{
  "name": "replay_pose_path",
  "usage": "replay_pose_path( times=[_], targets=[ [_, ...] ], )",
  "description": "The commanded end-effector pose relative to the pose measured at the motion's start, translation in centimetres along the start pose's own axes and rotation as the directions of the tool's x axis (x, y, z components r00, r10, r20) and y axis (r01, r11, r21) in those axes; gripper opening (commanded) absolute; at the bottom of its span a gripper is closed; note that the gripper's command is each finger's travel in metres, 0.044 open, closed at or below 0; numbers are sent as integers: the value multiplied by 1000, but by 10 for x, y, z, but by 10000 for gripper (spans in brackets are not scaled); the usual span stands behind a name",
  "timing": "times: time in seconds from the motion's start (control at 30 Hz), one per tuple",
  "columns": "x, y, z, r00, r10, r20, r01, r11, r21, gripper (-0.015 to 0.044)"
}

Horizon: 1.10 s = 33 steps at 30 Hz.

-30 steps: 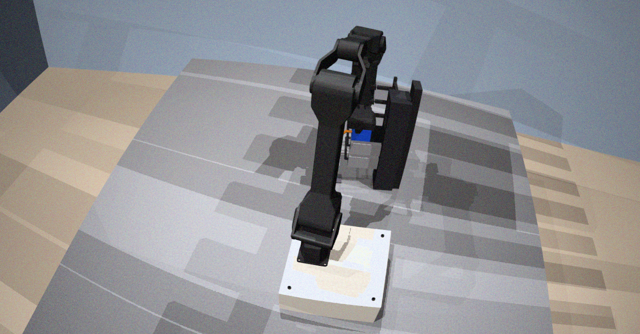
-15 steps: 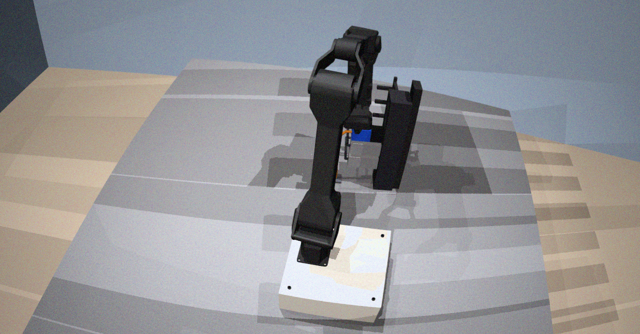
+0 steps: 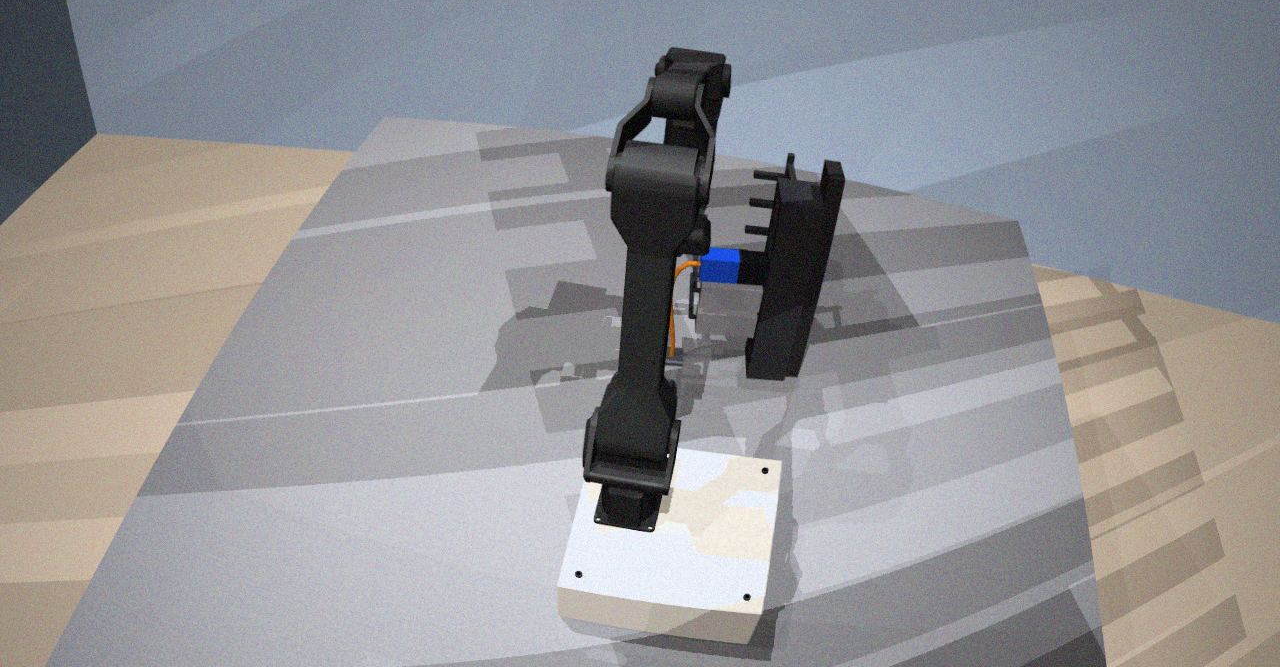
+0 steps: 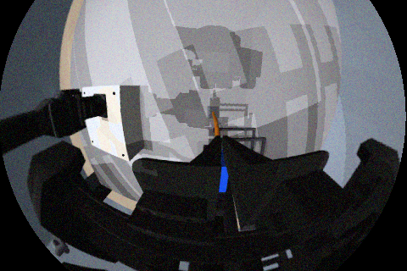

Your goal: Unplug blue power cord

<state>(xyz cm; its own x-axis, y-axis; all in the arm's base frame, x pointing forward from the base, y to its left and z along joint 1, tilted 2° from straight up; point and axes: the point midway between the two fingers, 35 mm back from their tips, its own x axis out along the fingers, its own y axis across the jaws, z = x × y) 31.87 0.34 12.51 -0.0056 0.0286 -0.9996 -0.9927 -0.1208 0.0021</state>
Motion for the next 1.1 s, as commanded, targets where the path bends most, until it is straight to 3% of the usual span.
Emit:
replay_pose_path(
  times=[0.0, 1.07],
  targets=[
    [0, 0, -6, 1000, 2, -4, -2, 1000, 11, 158],
    [-9, 0, -27, 1000, 0, -1, 0, 1000, -11, 160]
  ],
)
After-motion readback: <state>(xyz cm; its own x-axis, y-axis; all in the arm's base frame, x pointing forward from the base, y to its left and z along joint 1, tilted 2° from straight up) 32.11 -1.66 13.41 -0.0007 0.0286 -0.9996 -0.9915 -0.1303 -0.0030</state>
